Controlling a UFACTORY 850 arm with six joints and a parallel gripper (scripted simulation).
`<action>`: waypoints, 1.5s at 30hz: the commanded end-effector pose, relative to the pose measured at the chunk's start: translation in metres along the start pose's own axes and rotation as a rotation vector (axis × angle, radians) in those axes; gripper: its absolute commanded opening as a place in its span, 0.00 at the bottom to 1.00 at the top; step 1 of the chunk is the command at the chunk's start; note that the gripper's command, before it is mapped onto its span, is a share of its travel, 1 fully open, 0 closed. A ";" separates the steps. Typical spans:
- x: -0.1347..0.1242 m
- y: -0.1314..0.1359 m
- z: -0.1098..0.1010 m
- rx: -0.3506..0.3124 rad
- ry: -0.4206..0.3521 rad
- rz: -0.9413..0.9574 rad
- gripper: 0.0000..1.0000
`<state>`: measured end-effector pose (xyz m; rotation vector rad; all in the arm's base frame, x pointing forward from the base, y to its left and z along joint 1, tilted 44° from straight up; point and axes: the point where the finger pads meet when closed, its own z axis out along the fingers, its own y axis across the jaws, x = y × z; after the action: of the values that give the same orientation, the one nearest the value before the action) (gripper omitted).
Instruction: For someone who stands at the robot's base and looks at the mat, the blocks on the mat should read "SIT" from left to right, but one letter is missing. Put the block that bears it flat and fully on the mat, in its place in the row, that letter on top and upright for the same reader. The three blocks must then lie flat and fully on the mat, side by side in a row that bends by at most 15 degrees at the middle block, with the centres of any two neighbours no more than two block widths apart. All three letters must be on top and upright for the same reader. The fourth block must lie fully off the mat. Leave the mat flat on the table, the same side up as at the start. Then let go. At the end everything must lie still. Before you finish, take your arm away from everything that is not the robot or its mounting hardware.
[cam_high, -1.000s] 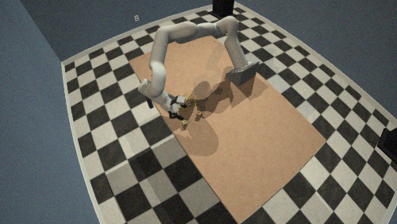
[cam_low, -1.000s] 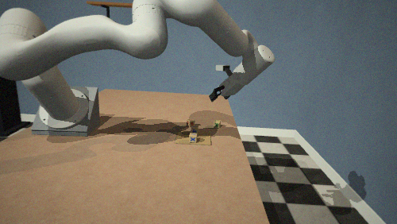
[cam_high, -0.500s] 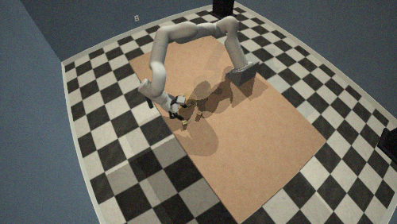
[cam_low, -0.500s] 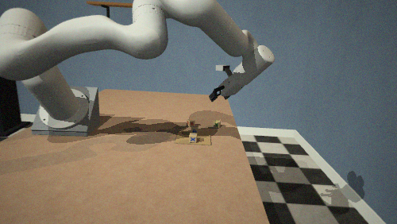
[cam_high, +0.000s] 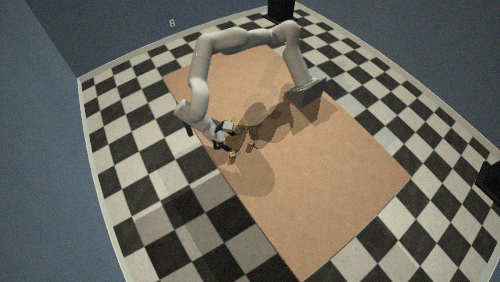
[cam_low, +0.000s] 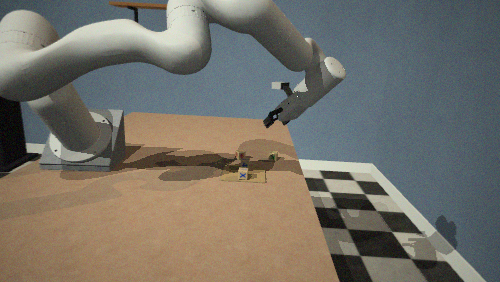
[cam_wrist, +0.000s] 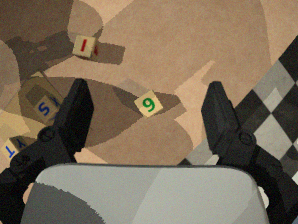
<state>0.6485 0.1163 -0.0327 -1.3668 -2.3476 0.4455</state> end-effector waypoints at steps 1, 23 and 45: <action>0.001 0.000 -0.001 -0.002 -0.001 -0.001 1.00; 0.034 -0.050 0.035 -0.002 0.000 -0.002 1.00; 0.056 -0.092 0.059 -0.001 -0.001 -0.001 1.00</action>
<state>0.5252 0.1167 -0.0334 -1.3665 -2.3472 0.4460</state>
